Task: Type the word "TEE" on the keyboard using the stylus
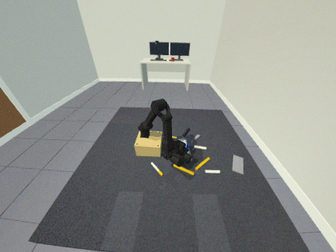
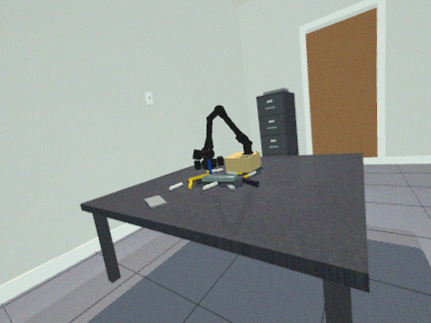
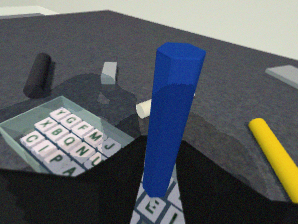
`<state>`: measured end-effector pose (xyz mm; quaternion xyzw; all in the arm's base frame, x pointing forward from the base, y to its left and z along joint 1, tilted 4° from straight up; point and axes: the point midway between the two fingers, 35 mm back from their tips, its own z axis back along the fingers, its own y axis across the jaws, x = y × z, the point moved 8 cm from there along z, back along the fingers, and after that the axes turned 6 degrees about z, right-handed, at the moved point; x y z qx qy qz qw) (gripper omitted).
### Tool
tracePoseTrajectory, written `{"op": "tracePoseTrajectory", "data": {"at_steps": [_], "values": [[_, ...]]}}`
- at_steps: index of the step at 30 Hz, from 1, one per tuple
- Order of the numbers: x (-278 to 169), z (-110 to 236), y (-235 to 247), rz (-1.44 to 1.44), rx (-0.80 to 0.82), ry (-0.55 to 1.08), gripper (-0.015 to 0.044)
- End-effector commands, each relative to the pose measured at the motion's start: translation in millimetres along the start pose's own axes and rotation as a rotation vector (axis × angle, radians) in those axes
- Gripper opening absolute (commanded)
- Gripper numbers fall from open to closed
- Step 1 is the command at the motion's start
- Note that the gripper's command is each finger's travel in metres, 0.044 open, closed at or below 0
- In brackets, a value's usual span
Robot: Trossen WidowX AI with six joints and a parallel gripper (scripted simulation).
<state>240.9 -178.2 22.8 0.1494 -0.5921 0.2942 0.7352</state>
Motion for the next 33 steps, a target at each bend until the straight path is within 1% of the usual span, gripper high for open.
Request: {"op": "tracePoseTrajectory", "data": {"at_steps": [1, 10, 19, 24, 30, 32, 33], "values": [[-0.3, -0.2, 0.4, -0.005, 0.001, -0.001, 0.0081], [3.6, 1.1, -0.3, -0.005, 0.001, -0.001, 0.0081], [34.7, 11.8, -2.9, -0.004, 0.000, -0.001, 0.0081], [32.4, 11.0, -2.6, -0.008, 0.000, 0.002, 0.0083], [32.4, 11.0, -2.6, -0.008, 0.000, 0.002, 0.0043], [34.4, 11.7, -3.1, -0.007, 0.000, 0.001, 0.0000], [33.7, 11.5, -3.1, -0.006, 0.000, 0.001, 0.0000]]}}
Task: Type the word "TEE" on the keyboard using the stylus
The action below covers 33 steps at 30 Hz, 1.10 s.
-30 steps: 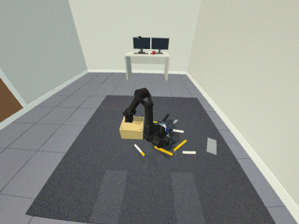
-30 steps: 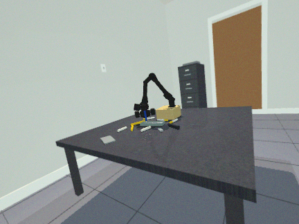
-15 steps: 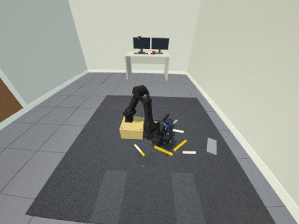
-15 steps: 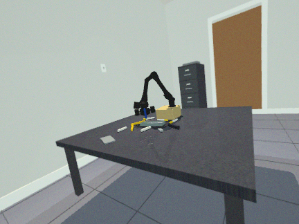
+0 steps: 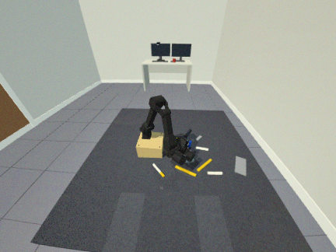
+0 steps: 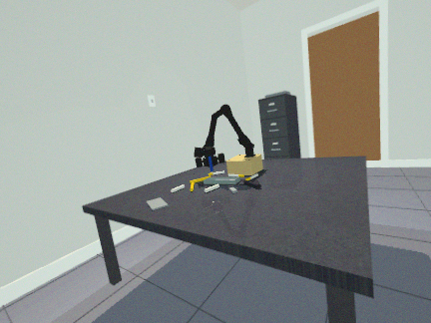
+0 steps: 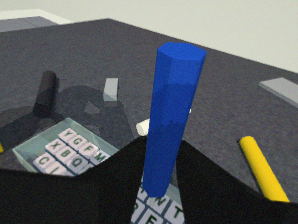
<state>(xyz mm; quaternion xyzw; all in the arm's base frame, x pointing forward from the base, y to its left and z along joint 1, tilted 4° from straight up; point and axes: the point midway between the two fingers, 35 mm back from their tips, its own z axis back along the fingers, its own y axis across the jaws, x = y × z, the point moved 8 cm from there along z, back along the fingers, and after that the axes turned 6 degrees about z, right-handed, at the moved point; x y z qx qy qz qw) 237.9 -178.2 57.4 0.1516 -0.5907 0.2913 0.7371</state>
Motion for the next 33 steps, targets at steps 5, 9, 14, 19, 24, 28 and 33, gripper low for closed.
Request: {"op": "tracePoseTrajectory", "data": {"at_steps": [5, 9, 14, 19, 24, 28, 33], "values": [[-9.1, -3.0, 0.4, 0.003, 0.000, -0.002, 0.0000], [-14.1, -4.6, 1.0, 0.004, 0.000, -0.003, 0.0000], [-16.1, -5.4, 0.6, 0.004, 0.000, -0.003, 0.0081], [-17.3, -5.9, 0.3, 0.004, 0.000, -0.003, 0.0081], [-20.8, -7.1, 0.5, 0.004, 0.000, -0.003, 0.0081], [-23.4, -8.0, 0.7, 0.004, 0.000, -0.003, 0.0081], [-26.2, -9.0, 1.0, 0.004, 0.000, -0.003, 0.0081]]}}
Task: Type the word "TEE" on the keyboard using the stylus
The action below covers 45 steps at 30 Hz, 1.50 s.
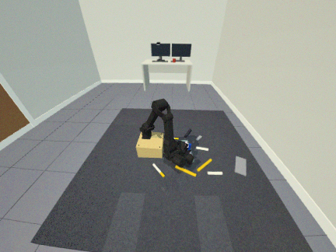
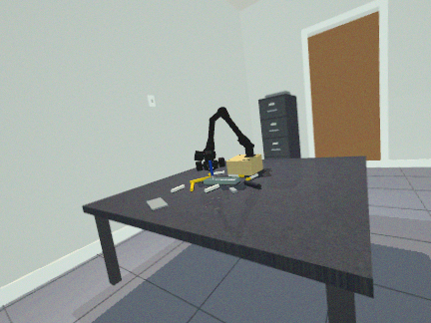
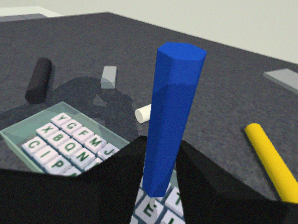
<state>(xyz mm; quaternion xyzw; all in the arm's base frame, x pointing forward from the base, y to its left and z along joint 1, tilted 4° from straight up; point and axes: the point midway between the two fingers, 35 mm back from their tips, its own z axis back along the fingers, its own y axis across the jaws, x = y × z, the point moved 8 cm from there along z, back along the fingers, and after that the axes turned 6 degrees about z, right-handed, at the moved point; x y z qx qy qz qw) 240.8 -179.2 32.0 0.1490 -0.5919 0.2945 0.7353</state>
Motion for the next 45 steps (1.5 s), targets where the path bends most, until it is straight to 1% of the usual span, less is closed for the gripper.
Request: {"op": "tracePoseTrajectory", "data": {"at_steps": [1, 30, 34, 40, 45], "values": [[-2.0, -0.8, 0.5, -0.006, 0.001, -0.001, 0.0081], [-8.1, -2.9, 1.0, -0.006, 0.001, -0.002, 0.0081], [-0.1, -0.2, -0.2, -0.005, 0.001, -0.001, 0.0081], [23.6, 8.0, -2.0, -0.005, 0.001, -0.001, 0.0081], [26.4, 9.0, -2.1, -0.005, 0.001, -0.001, 0.0081]]}}
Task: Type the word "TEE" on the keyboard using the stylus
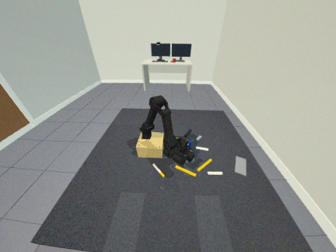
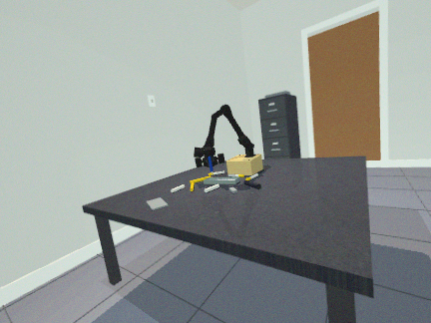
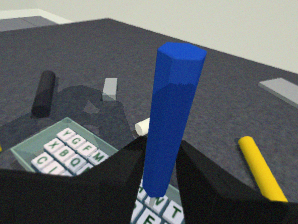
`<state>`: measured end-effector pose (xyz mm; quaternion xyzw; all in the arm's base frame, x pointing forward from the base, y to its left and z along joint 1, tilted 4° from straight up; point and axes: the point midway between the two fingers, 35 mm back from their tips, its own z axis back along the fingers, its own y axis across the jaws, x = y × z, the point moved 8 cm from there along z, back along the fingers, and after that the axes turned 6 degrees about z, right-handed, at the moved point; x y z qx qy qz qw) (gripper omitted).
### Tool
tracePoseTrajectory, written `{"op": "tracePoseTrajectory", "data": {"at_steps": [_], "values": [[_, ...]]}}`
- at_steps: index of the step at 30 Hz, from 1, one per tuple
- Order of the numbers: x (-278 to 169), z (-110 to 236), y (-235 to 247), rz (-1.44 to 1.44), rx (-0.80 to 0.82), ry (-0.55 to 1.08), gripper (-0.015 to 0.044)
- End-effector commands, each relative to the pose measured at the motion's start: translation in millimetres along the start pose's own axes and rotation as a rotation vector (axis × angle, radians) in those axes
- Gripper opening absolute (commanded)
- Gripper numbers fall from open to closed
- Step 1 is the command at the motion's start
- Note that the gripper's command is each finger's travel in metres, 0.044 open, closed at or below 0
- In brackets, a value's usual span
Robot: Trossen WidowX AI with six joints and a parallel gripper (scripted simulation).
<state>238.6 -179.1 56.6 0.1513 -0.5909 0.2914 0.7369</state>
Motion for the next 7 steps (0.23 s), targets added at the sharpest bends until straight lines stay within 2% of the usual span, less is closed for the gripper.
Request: {"op": "tracePoseTrajectory", "data": {"at_steps": [1, 7], "values": [[3.0, 1.1, -0.3, 0.003, 0.001, -0.002, 0.0081], [0.6, 0.2, -0.1, 0.000, 0.000, 0.000, 0.0081]]}}
